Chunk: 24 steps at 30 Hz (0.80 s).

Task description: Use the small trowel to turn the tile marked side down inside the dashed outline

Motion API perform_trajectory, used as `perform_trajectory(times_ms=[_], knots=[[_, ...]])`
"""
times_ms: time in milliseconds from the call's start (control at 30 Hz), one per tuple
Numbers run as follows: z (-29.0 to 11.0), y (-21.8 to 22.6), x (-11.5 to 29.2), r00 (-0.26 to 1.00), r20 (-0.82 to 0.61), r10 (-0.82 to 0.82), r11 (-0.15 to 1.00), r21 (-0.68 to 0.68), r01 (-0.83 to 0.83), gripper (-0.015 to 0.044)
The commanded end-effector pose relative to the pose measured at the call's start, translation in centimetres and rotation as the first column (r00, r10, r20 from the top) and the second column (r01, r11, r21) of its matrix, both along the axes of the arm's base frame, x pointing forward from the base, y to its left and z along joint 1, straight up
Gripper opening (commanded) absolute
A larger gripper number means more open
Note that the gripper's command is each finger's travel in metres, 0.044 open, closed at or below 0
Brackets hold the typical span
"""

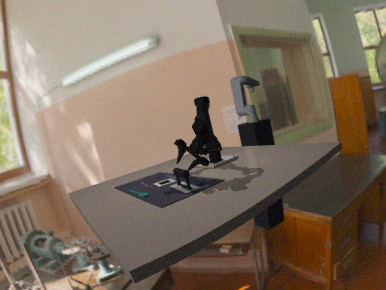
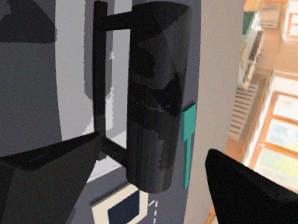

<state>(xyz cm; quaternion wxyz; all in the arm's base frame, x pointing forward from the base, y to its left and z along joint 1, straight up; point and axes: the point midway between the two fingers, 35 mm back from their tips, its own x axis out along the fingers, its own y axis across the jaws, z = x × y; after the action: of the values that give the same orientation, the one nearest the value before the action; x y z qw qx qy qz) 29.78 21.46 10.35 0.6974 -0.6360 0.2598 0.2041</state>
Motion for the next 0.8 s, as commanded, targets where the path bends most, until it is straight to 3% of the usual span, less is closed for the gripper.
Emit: perform_trajectory(times_ms=[0,767], knots=[[-0.1,-0.1,-0.1,1.0,0.006,0.014,1.0,-0.023,-0.014,0.03],[-2.2,-0.2,2.6,0.999,-0.006,0.041,0.999,-0.033,-0.041,0.03]])
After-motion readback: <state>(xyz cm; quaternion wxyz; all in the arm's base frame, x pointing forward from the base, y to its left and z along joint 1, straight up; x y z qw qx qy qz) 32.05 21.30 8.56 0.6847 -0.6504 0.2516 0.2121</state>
